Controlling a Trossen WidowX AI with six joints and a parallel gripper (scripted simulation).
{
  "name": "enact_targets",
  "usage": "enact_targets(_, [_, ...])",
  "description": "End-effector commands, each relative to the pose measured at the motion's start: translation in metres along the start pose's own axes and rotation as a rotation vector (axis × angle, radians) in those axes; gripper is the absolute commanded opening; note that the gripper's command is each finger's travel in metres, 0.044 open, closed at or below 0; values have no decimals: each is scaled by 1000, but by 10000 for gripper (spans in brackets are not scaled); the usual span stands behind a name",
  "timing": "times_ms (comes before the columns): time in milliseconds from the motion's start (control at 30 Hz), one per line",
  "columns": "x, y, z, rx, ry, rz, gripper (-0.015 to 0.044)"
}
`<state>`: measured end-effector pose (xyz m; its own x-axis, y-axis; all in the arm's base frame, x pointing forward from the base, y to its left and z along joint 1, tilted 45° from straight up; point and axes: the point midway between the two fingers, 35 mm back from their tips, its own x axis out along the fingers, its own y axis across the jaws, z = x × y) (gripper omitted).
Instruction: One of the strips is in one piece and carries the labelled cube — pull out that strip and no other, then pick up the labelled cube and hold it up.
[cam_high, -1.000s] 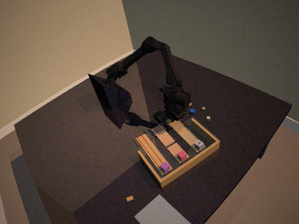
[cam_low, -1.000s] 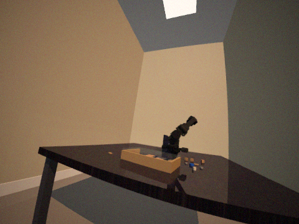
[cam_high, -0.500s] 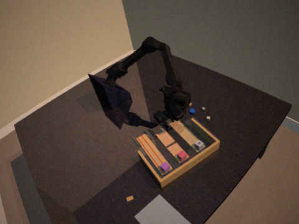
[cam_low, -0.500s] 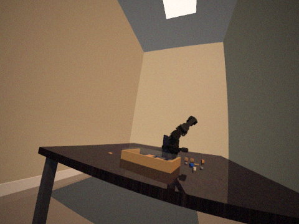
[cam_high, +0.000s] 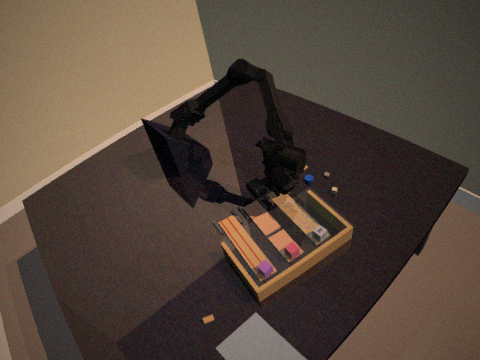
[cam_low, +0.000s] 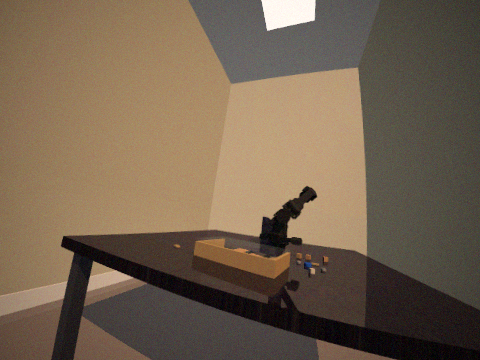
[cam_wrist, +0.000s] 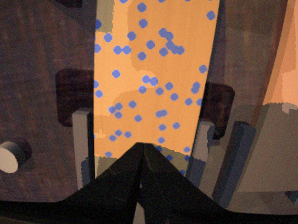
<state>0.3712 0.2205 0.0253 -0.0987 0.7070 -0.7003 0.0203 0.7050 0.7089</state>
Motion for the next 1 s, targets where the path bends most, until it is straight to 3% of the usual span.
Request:
enact_targets(0, [3,1,0,0,3,-4,0])
enact_targets(967, [6,2,4,0,3,-3,0])
